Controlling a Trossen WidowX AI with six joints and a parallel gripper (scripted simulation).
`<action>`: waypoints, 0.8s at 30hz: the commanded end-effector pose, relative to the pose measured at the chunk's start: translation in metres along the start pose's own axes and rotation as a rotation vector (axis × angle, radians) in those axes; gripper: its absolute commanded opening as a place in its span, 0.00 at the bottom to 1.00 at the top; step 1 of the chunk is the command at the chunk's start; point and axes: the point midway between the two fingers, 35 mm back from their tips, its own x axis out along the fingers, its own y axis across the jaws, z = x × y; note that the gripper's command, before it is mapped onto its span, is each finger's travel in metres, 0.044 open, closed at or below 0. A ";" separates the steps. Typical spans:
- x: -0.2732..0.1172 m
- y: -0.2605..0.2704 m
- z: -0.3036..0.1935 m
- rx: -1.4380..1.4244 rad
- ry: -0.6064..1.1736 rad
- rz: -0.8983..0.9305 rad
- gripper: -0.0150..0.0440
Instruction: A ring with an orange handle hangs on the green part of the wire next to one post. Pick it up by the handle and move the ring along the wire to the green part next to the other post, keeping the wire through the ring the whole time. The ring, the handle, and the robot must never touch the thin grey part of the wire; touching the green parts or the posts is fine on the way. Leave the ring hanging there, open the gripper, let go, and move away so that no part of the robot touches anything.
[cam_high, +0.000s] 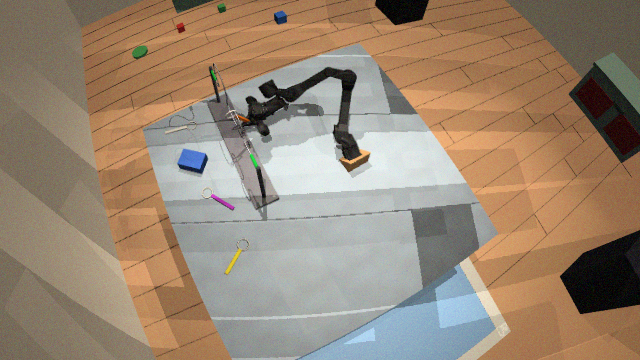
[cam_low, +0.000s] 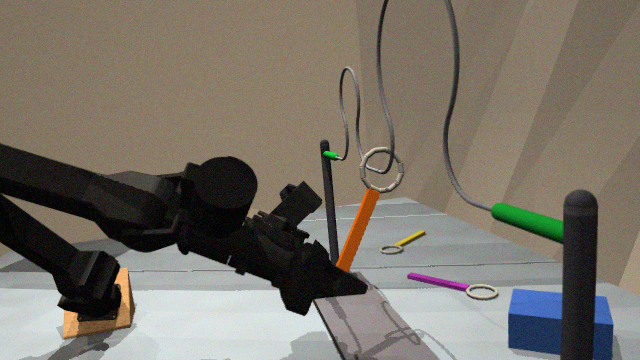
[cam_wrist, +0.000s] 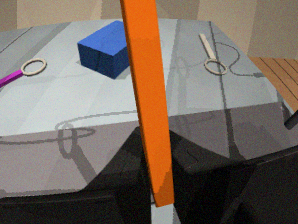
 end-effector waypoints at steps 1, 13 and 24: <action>-0.001 0.012 -0.002 0.043 0.009 0.027 0.00; -0.003 0.031 0.000 0.096 0.012 0.054 0.00; -0.005 0.047 0.001 0.128 0.013 0.068 0.00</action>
